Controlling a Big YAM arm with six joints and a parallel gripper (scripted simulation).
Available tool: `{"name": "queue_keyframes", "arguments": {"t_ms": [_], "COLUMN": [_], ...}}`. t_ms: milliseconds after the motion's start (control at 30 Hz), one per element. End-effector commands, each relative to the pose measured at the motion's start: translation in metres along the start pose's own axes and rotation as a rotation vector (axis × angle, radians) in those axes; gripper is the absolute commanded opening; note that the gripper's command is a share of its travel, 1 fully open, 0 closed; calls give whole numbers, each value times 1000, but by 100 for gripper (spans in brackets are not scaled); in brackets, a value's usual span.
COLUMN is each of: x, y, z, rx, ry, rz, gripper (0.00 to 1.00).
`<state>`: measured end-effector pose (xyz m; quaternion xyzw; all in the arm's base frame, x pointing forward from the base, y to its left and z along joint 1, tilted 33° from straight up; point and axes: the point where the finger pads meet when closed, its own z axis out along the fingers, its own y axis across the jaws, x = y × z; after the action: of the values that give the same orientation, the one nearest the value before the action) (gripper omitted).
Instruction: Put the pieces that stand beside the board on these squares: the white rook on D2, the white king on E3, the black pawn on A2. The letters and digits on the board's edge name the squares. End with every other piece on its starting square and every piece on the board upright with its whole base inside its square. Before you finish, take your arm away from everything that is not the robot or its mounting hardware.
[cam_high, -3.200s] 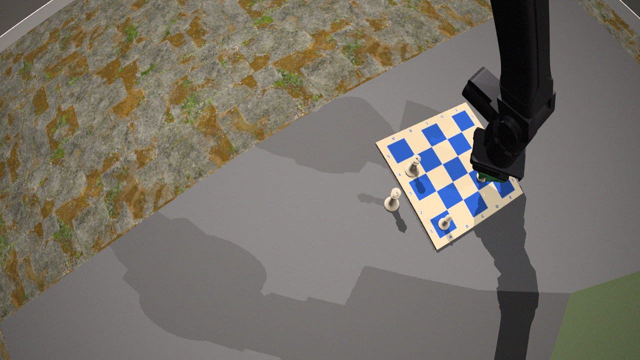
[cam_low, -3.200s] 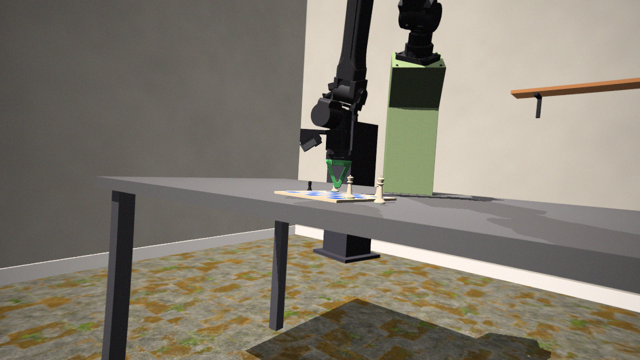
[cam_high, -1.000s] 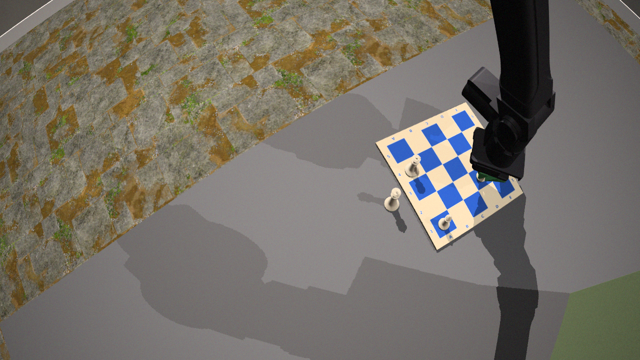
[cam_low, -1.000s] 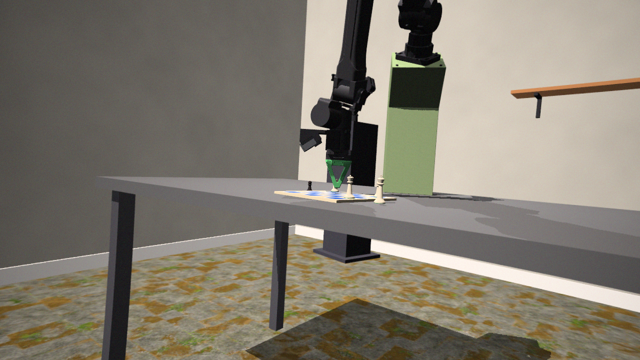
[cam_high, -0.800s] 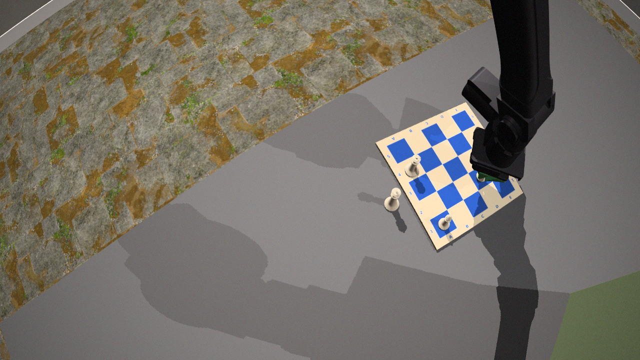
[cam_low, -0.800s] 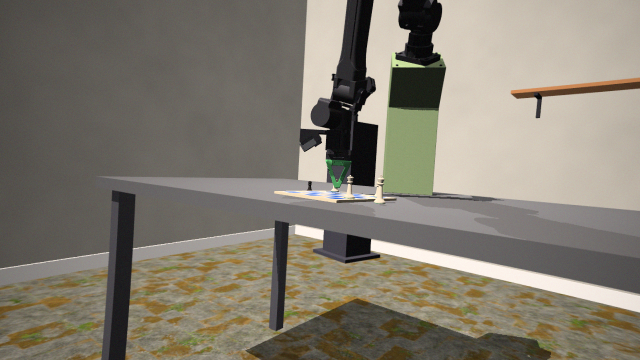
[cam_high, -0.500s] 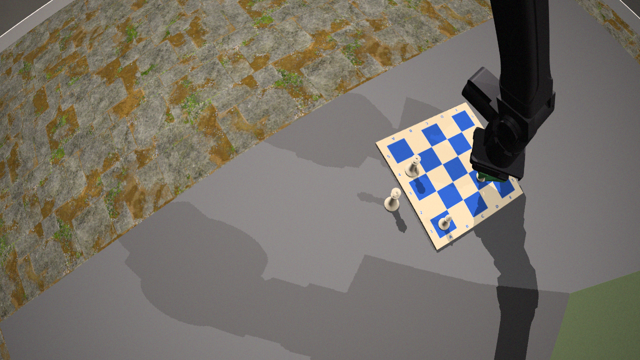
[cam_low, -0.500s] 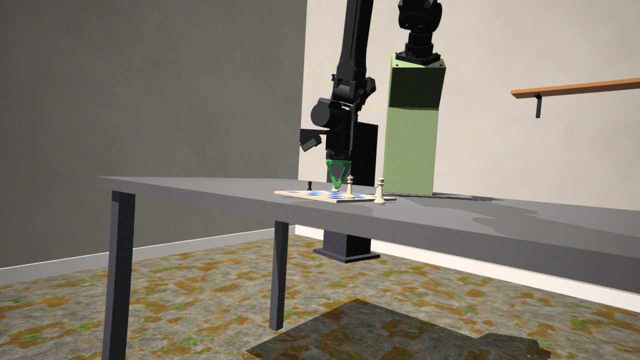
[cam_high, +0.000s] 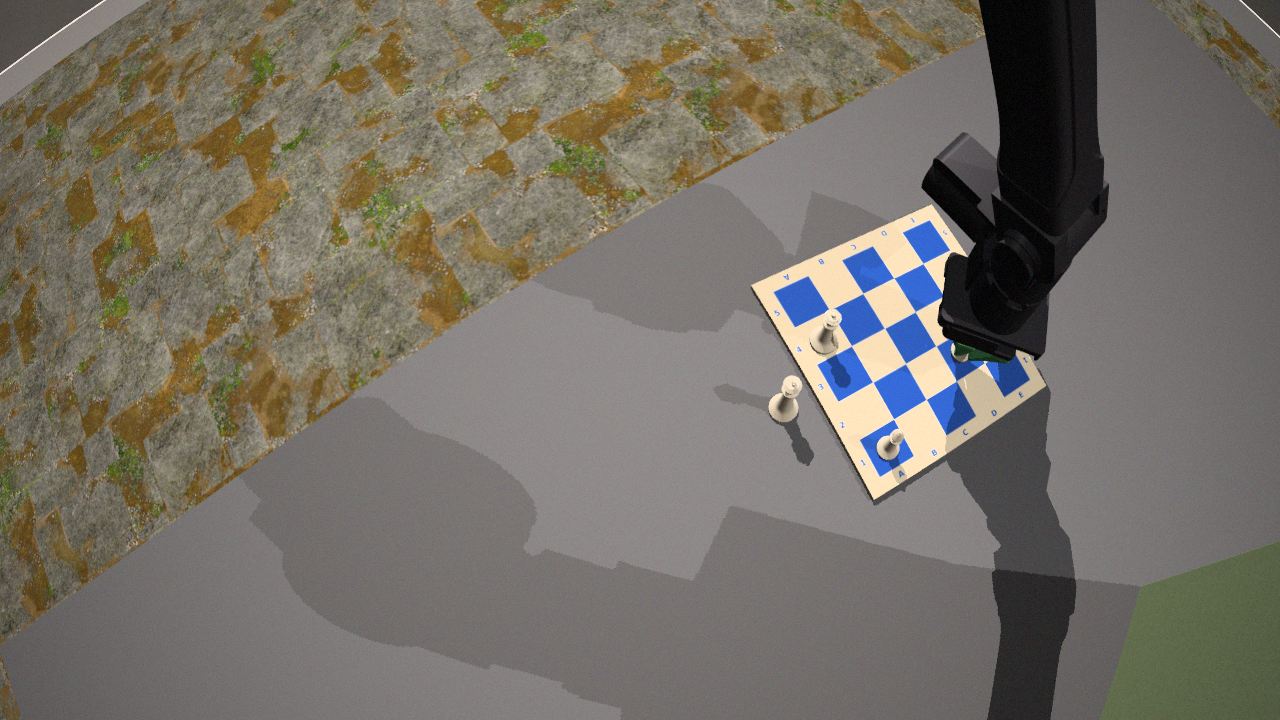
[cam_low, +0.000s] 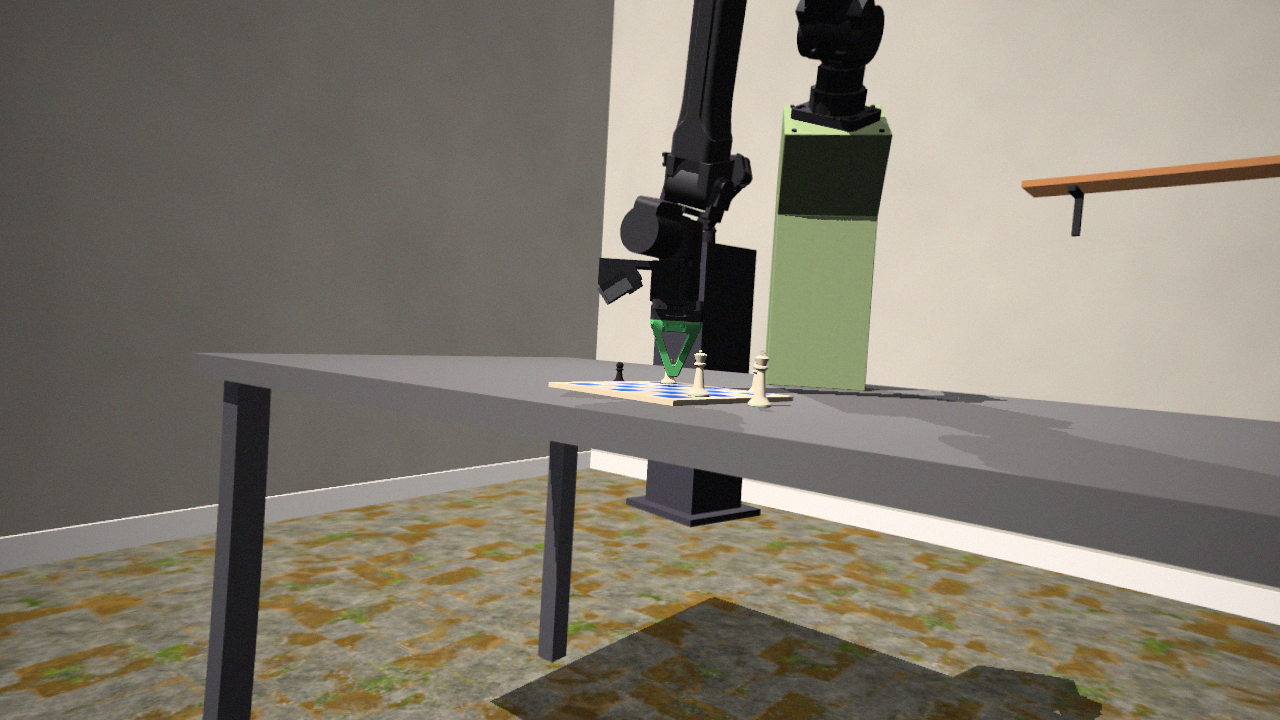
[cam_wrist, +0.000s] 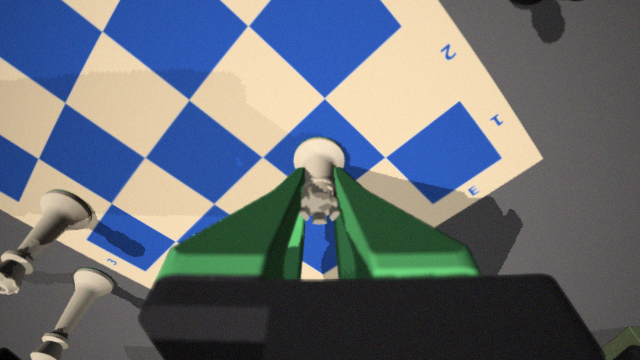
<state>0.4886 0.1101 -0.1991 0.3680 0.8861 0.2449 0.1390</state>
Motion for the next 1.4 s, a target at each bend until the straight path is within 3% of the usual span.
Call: {"name": "queue_keyframes", "arguments": {"t_ms": [0, 1367], "x": [3, 4], "y": [-3, -1], "z": [5, 5], "rx": [7, 3], "ry": [2, 1], "rz": [-5, -7], "gripper": [0, 0]}}
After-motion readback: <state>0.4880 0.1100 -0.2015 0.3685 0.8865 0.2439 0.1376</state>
